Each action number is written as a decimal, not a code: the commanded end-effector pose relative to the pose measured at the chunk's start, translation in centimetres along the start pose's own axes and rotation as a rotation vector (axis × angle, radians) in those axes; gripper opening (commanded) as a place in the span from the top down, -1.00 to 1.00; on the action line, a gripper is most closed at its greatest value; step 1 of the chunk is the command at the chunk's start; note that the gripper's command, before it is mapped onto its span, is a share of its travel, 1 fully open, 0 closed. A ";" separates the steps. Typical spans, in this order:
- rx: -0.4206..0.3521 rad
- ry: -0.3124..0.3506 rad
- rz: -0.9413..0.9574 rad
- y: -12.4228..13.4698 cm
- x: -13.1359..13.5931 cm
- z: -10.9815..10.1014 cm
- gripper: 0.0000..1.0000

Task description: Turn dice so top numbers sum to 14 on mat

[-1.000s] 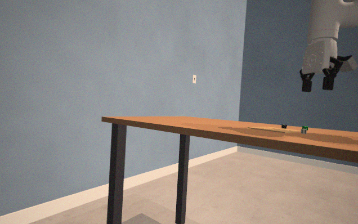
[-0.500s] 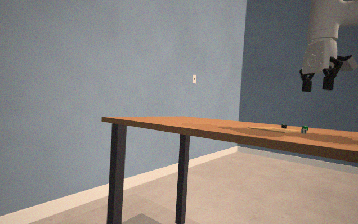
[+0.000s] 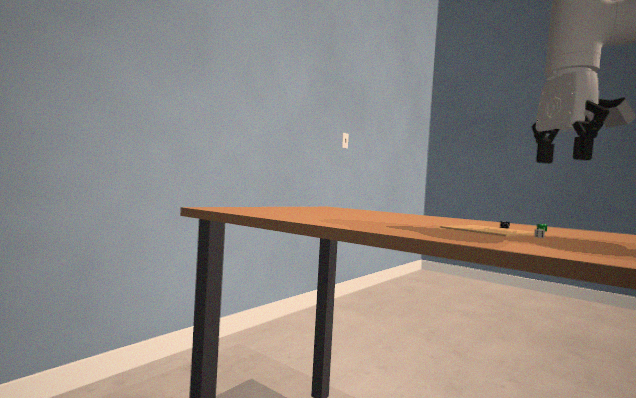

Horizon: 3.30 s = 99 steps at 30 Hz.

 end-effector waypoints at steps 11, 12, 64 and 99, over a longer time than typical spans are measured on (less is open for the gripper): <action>0.006 0.003 -0.041 0.3 -1.5 0.0 -1.00; 0.004 0.000 -0.088 0.4 -3.0 0.2 -1.00; -0.002 0.006 -0.067 -4.5 -17.5 2.7 -1.00; 0.011 -0.001 1.052 -4.9 -17.2 6.8 0.38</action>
Point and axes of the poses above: the point where the finger pads meet when closed, its own z axis out along the fingers, its own x axis across the jaws, y = z × x, the point moved 5 cm from there along -z, back along the fingers, and after that the axes turned 11 degrees about -z, right-handed, at the moved point
